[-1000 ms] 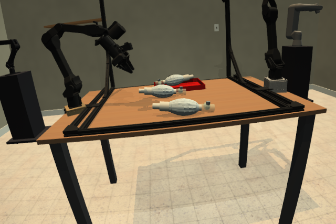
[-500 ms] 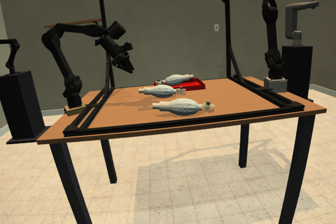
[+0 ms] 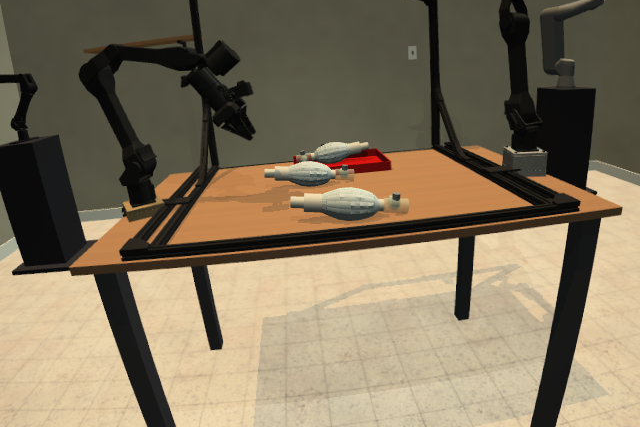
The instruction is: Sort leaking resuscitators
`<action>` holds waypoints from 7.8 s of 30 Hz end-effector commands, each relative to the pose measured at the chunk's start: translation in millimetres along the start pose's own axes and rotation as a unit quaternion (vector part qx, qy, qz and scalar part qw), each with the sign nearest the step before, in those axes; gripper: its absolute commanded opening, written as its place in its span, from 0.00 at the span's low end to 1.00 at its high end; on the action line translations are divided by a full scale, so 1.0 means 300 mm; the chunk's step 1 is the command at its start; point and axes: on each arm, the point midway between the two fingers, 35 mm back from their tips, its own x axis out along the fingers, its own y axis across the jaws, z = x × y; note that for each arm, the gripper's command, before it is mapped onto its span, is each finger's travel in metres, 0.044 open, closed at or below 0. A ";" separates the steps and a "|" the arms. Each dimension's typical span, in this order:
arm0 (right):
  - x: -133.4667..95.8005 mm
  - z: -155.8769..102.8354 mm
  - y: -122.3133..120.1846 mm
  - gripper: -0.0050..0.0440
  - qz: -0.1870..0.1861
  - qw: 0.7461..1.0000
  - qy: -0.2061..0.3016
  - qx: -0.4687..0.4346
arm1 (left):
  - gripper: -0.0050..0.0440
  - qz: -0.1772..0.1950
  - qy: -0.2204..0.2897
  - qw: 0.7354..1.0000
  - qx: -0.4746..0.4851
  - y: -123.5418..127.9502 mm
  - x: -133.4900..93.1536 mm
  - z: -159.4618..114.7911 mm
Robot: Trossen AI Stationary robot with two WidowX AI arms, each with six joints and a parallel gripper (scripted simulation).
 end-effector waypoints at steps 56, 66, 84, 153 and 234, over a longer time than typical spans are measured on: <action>0.001 0.002 0.002 1.00 0.001 1.000 0.000 0.000 | 1.00 0.169 0.051 0.982 0.072 0.183 0.143 -0.143; -0.001 0.003 0.001 1.00 0.001 1.000 -0.001 -0.001 | 1.00 0.118 0.038 0.991 0.045 0.163 0.148 -0.141; 0.000 0.001 0.001 1.00 0.001 1.000 0.000 0.000 | 0.94 0.106 0.008 0.992 0.074 0.214 0.168 -0.008; 0.002 -0.001 0.001 1.00 0.000 1.000 0.001 0.000 | 0.94 0.460 0.165 0.844 0.221 2.055 0.315 0.246; 0.737 0.117 0.450 1.00 -0.010 1.000 0.010 0.007 | 0.94 0.472 0.173 0.837 0.215 2.387 0.320 0.046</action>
